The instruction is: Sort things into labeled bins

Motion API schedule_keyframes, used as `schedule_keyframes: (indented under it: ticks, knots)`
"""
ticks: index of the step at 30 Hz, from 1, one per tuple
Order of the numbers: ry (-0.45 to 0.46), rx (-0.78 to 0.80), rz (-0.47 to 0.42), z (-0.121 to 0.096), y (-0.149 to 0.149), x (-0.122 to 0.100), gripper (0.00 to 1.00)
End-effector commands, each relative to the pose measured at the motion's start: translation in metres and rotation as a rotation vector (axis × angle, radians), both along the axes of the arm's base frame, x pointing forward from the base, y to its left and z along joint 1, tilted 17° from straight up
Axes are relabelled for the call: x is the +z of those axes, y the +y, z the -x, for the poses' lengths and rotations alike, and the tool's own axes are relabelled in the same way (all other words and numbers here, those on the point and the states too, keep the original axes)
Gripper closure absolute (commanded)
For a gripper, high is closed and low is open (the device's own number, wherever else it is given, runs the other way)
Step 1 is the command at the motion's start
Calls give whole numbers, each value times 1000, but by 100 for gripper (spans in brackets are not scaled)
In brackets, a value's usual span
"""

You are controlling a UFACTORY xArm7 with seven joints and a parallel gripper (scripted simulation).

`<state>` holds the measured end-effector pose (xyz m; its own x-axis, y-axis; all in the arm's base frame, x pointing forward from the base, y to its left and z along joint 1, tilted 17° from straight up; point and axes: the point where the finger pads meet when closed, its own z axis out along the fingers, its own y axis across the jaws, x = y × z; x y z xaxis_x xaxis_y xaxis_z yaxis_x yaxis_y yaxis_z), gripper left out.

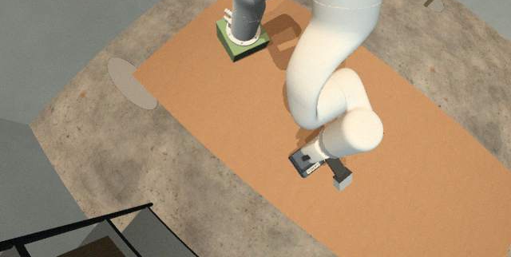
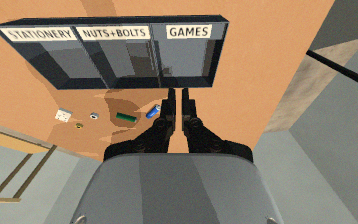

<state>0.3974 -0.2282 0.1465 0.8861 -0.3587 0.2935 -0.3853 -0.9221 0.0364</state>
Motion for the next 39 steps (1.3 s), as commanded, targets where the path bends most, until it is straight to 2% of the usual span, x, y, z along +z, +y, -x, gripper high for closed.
schedule_keyframes:
  ticks: [1, 12, 33, 39]
  knots:
    - [-5, 7, -12, -17, -20, -9, 93]
    - [-5, 7, -12, -17, -20, -9, 93]
    - [-5, 7, -12, -31, -27, -58, 93]
    - [-5, 7, -12, -31, -27, -60, 93]
